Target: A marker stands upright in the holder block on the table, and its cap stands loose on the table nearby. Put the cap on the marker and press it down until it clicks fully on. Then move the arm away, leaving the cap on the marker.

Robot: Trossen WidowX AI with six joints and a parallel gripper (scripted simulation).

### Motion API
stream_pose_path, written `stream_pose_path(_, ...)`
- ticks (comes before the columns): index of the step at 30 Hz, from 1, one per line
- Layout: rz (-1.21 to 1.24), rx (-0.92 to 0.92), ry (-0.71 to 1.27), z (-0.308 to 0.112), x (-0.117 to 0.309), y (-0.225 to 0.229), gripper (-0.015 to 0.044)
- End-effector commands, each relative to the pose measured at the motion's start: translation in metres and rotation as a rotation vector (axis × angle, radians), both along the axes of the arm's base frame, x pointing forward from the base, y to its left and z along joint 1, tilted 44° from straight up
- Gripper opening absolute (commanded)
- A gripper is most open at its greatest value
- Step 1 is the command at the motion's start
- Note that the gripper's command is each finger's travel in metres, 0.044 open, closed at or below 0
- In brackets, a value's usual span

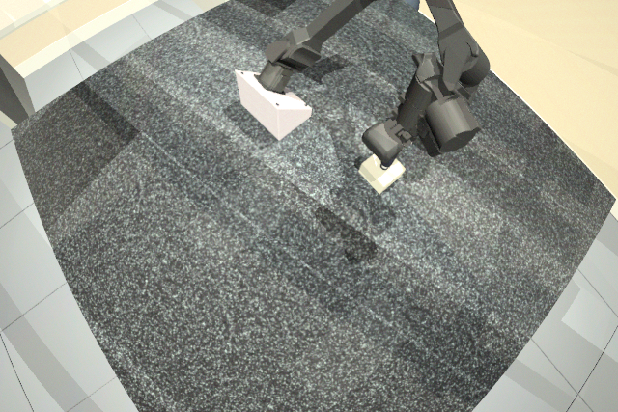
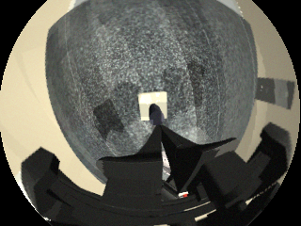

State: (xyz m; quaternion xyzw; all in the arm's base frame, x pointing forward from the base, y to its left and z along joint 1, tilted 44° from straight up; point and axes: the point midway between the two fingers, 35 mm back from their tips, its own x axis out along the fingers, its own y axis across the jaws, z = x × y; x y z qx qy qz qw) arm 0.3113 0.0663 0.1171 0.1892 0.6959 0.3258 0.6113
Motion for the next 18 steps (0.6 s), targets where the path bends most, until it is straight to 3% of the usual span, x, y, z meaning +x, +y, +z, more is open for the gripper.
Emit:
stream_pose_path(1,0.0,0.003,-0.002,-0.002,-0.001,0.002,0.0)
stream_pose_path(18,0.0,0.003,-0.002,-0.021,-0.005,0.02,0.0)
